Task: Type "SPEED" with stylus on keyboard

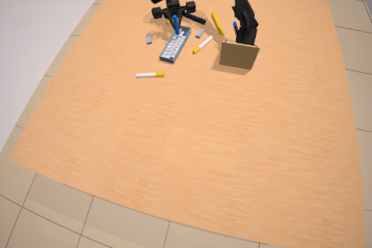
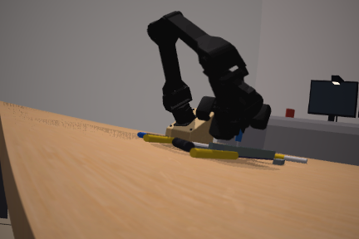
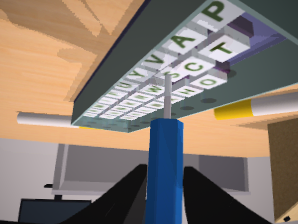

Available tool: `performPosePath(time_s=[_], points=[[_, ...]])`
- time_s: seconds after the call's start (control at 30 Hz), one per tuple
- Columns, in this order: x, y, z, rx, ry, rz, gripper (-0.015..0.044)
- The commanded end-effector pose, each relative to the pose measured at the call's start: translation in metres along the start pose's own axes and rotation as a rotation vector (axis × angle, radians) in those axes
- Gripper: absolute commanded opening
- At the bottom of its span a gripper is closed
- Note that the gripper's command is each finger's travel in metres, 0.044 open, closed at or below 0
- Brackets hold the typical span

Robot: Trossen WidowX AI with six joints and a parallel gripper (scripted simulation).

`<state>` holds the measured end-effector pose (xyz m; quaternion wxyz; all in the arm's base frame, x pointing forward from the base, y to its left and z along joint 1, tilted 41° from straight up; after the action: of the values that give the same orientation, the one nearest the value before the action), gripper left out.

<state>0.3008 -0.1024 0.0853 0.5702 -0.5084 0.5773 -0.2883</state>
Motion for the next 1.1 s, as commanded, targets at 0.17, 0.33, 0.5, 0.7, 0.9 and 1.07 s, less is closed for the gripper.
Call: performPosePath(time_s=[0.17,0.33,0.5,0.7,0.9,1.07], points=[[-0.001,-0.001,0.0,-0.001,-0.005,-0.003,0.0081],[-0.022,-0.013,0.003,-0.001,-0.005,-0.003,0.0081],[-0.033,-0.019,0.004,0.0,-0.005,-0.002,0.0081],[-0.03,-0.026,-0.001,0.072,0.033,-0.016,0.0058],[-0.028,-0.042,-0.012,0.202,0.113,-0.032,0.0018],[-0.027,-0.054,-0.021,0.31,0.174,-0.044,0.0]])
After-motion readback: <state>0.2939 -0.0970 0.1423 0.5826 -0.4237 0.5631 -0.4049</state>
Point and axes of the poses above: the point midway between the two fingers, 35 mm back from their tips, its own y axis out along the fingers, its own z axis across the jaws, x = y × z, the point moved 3 cm from there along -y, back along the fingers, and after that the axes turned 7 degrees about -y, right-handed, at the moved point
